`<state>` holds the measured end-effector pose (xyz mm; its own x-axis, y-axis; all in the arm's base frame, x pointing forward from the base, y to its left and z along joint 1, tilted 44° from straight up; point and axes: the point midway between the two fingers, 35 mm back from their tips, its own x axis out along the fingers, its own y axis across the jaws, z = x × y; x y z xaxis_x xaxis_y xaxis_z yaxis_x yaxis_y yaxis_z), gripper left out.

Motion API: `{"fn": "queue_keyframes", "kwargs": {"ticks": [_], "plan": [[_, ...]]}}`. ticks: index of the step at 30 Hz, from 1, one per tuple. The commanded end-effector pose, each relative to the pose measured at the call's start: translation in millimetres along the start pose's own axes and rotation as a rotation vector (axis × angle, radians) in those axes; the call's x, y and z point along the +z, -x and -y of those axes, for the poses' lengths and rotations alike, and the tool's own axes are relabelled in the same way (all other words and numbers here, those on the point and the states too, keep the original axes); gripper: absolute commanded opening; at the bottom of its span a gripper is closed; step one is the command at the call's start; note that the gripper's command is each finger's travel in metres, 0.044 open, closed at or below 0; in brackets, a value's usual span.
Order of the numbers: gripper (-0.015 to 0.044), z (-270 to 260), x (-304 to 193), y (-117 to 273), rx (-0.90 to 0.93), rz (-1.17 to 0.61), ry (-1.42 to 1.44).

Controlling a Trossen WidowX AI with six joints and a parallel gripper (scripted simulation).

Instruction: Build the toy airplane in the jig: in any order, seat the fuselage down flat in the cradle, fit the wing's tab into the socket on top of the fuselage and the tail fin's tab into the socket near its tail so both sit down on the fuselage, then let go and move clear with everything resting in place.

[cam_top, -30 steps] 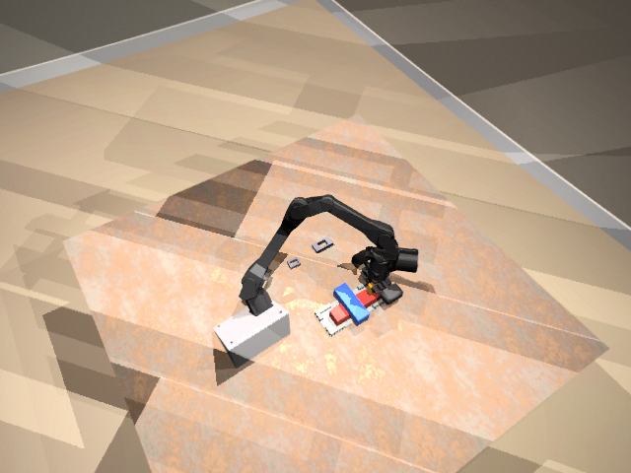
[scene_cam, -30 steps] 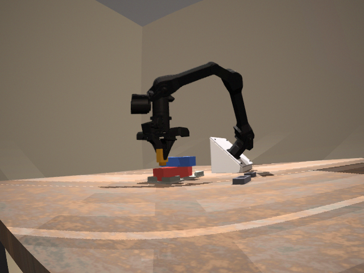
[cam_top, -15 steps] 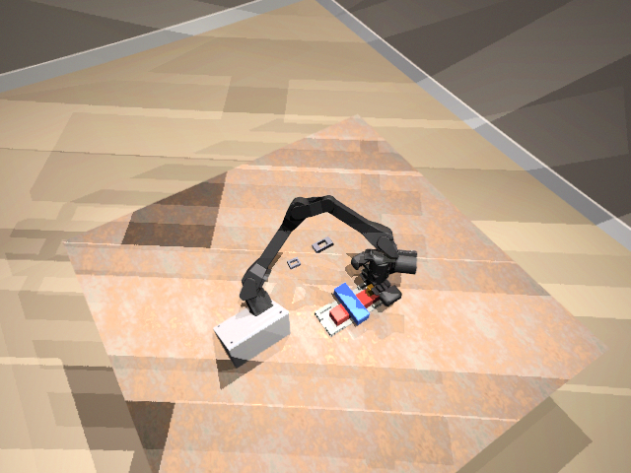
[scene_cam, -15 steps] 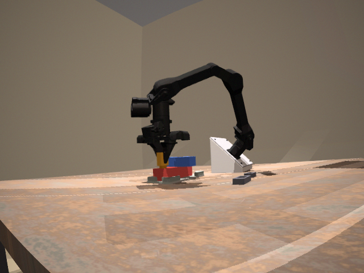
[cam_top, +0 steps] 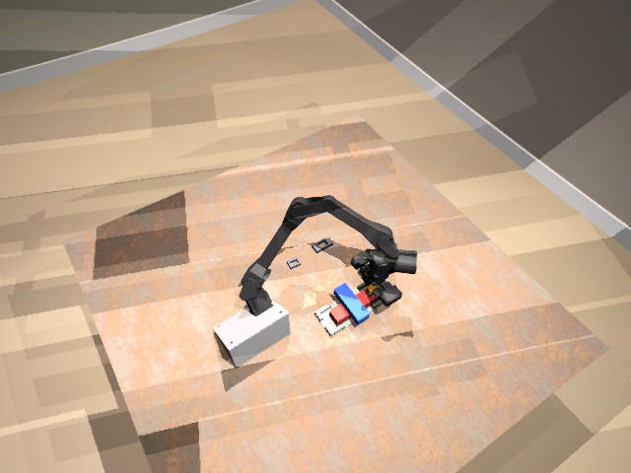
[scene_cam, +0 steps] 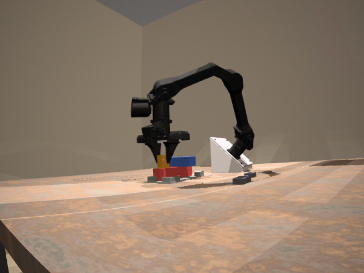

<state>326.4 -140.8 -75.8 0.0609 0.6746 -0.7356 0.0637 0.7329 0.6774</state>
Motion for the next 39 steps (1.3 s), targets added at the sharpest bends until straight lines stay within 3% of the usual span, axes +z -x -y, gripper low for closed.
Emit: {"fn": "queue_keyframes", "kwargs": {"ticks": [1, 8, 16, 39], "plan": [[0.0260, 0, 0, 0, -0.001, 0.000, 0.001], [0.0260, 0, 0, 2, -0.001, 0.000, 0.001], [0.0260, 1, 0, 89, -0.002, 0.002, -0.004], [0.0260, 1, 3, 91, -0.002, 0.002, -0.004]]}}
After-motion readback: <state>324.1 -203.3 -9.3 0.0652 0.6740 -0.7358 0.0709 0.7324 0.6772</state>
